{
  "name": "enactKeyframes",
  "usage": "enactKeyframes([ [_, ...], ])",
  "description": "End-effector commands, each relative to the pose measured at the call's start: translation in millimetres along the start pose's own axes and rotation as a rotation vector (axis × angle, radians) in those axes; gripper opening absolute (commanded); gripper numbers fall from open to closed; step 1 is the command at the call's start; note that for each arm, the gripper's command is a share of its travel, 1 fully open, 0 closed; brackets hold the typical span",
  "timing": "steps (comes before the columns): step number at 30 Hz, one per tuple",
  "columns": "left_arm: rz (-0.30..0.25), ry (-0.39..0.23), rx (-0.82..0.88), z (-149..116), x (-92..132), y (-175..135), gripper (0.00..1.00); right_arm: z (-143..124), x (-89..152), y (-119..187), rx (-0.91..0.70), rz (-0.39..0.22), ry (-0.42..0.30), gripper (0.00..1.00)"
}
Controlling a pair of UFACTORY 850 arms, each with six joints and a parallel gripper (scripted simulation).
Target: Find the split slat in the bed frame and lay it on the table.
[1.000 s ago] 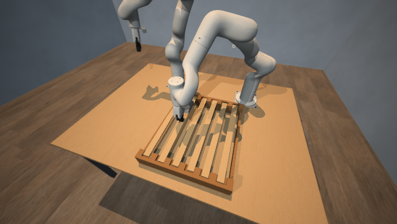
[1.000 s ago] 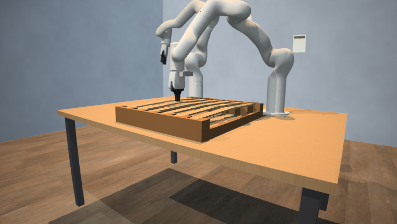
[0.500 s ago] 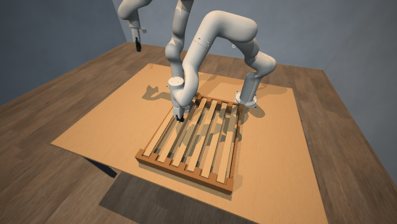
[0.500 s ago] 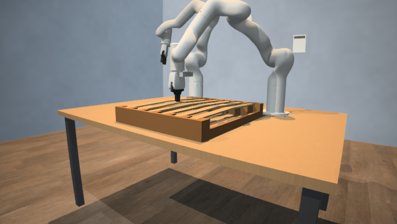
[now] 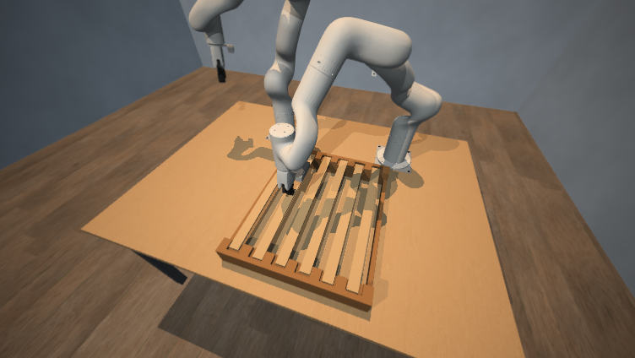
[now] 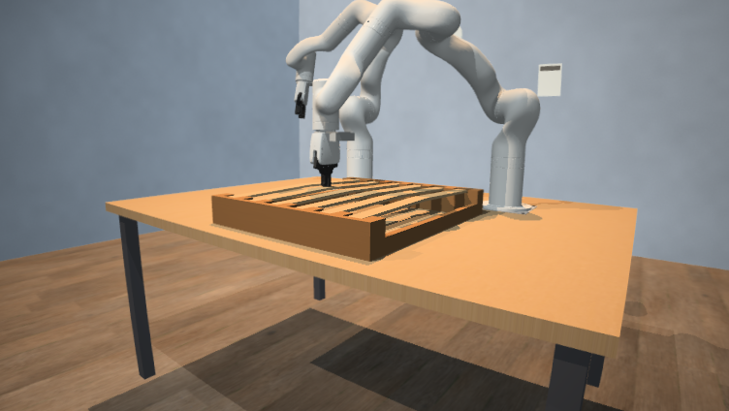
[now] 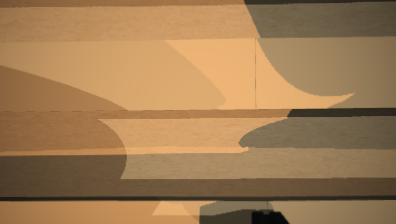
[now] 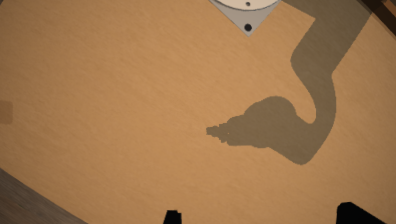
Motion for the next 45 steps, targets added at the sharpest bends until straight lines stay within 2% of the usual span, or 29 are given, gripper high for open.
enactKeyframes([
  [1,-0.002,-0.002,0.000,-0.4,0.3,0.3,0.00,-0.5,0.7,-0.1,0.000,0.001,-0.001,1.00],
  [45,-0.002,-0.002,0.000,-0.9,-3.6,1.0,0.00,-0.5,0.7,-0.1,0.000,0.001,-0.001,1.00],
])
Point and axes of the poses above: on each arm, the point where the finger pads meet when closed, its own x axis back along the fingers, its own y axis across the jaws, z = x × y, the point moved 6 cm from there along x, back along the fingers, and after that the axes turned 6 degrees about x, right-handed, at the moved point
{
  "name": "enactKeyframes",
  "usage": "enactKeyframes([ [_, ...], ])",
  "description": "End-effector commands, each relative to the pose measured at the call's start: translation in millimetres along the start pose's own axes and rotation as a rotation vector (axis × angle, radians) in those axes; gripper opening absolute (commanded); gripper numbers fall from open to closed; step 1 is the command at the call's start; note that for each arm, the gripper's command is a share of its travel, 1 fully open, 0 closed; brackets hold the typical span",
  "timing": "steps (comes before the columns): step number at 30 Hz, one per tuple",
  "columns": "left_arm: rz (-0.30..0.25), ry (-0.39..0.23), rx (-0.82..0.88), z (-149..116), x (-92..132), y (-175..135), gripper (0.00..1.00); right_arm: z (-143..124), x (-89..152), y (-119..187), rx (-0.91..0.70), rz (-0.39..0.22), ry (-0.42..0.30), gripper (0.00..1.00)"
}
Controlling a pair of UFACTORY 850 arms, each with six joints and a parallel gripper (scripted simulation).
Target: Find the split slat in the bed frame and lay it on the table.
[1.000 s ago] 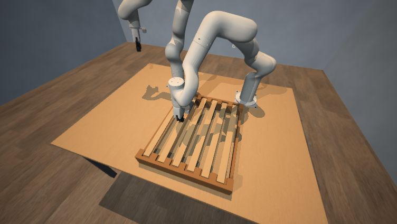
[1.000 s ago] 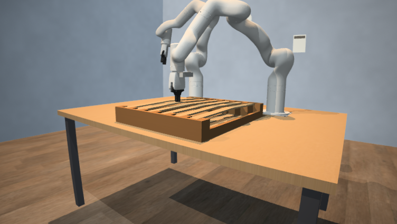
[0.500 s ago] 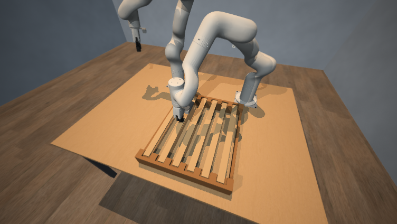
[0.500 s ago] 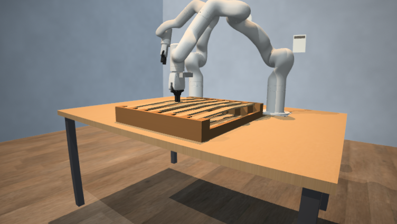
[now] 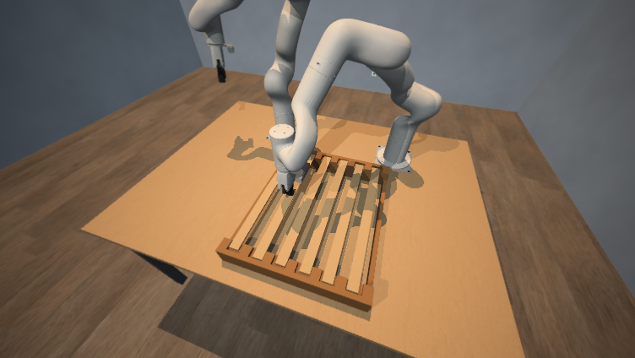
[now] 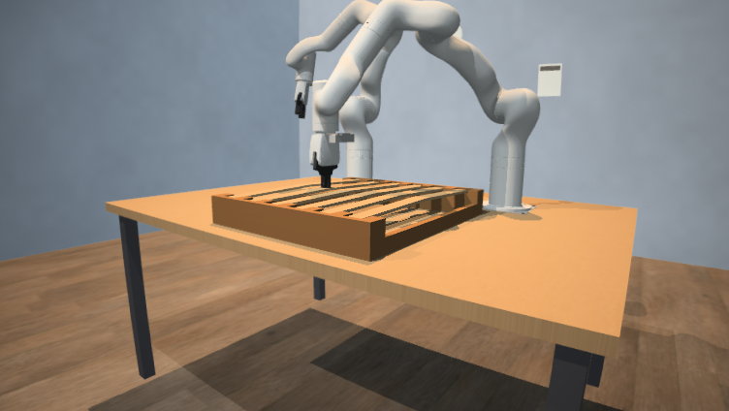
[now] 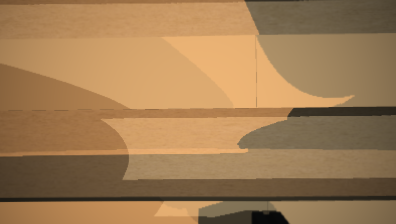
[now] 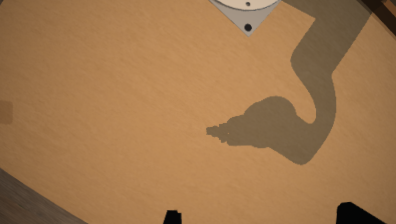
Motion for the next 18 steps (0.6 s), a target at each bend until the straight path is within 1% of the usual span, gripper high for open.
enactKeyframes([
  [1,-0.001,-0.001,0.000,-0.3,0.7,0.5,0.00,-0.5,0.7,-0.1,0.000,0.001,-0.001,1.00],
  [18,-0.002,-0.002,0.000,-0.1,-1.0,-0.1,0.00,-0.5,0.7,-0.1,0.000,0.001,-0.001,1.00],
])
Point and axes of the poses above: on each arm, the point where the finger pads meet when closed, its own x axis back along the fingers, its own y axis across the jaws, z = x × y, the point moved 6 cm from there along x, back along the fingers, and after that the axes turned 6 degrees about x, right-handed, at the moved point
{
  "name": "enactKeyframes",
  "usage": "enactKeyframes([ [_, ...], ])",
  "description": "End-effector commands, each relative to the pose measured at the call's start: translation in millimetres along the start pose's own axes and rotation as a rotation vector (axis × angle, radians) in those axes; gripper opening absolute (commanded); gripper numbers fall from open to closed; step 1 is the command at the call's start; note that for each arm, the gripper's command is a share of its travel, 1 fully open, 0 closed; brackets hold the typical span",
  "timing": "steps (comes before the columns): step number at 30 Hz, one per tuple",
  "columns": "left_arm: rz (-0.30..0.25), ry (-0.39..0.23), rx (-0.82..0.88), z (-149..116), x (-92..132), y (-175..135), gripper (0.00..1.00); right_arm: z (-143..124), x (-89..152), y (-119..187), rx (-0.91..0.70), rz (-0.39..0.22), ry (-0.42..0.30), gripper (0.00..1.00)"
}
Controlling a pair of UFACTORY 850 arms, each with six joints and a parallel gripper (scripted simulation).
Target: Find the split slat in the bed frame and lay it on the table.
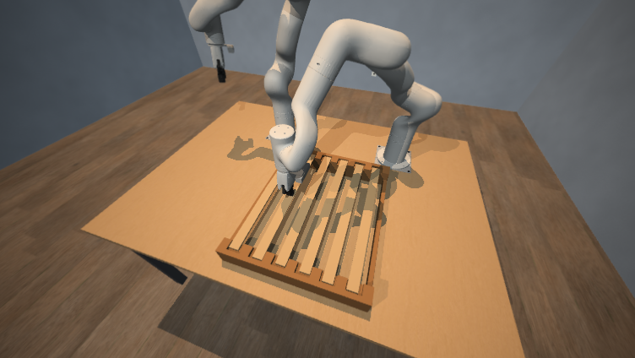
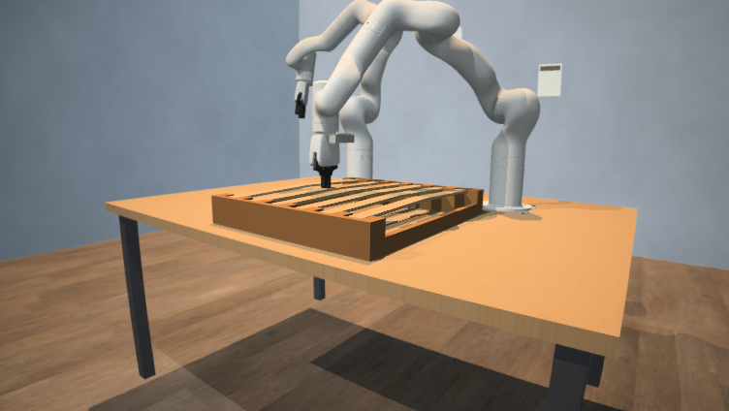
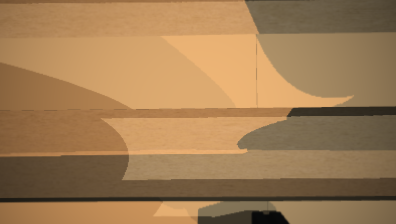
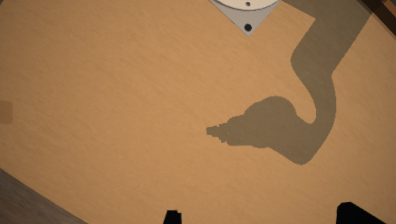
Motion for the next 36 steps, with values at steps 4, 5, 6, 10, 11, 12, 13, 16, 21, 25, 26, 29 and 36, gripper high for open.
enactKeyframes([
  [4,-0.001,-0.001,0.000,0.0,-1.2,-0.3,0.00,-0.5,0.7,-0.1,0.000,0.001,-0.001,1.00],
  [5,-0.001,-0.001,0.000,0.0,-1.2,-0.3,0.00,-0.5,0.7,-0.1,0.000,0.001,-0.001,1.00],
  [6,-0.001,-0.001,0.000,0.0,-1.2,-0.3,0.00,-0.5,0.7,-0.1,0.000,0.001,-0.001,1.00],
  [10,-0.001,-0.001,0.000,0.0,-1.2,-0.3,0.00,-0.5,0.7,-0.1,0.000,0.001,-0.001,1.00],
  [11,-0.001,-0.001,0.000,0.0,-1.2,-0.3,0.00,-0.5,0.7,-0.1,0.000,0.001,-0.001,1.00],
  [12,-0.001,-0.001,0.000,0.0,-1.2,-0.3,0.00,-0.5,0.7,-0.1,0.000,0.001,-0.001,1.00],
  [13,-0.001,-0.001,0.000,0.0,-1.2,-0.3,0.00,-0.5,0.7,-0.1,0.000,0.001,-0.001,1.00],
  [16,-0.001,-0.001,0.000,0.0,-1.2,-0.3,0.00,-0.5,0.7,-0.1,0.000,0.001,-0.001,1.00],
  [21,-0.002,-0.002,0.000,0.0,-2.9,0.4,0.00,-0.5,0.7,-0.1,0.000,0.001,-0.001,1.00],
  [25,-0.002,-0.002,0.000,0.0,-2.9,0.4,0.00,-0.5,0.7,-0.1,0.000,0.001,-0.001,1.00],
  [26,-0.002,-0.002,0.000,0.0,-2.9,0.4,0.00,-0.5,0.7,-0.1,0.000,0.001,-0.001,1.00],
  [29,-0.002,-0.002,0.000,0.0,-2.9,0.4,0.00,-0.5,0.7,-0.1,0.000,0.001,-0.001,1.00],
  [36,-0.002,-0.002,0.000,0.0,-2.9,0.4,0.00,-0.5,0.7,-0.1,0.000,0.001,-0.001,1.00],
])
Point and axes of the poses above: on each arm, the point where the finger pads meet when closed, its own x axis back along the fingers, its own y axis across the jaws, z = x × y, the point moved 6 cm from there along x, back along the fingers, and after that the axes turned 6 degrees about x, right-handed, at the moved point
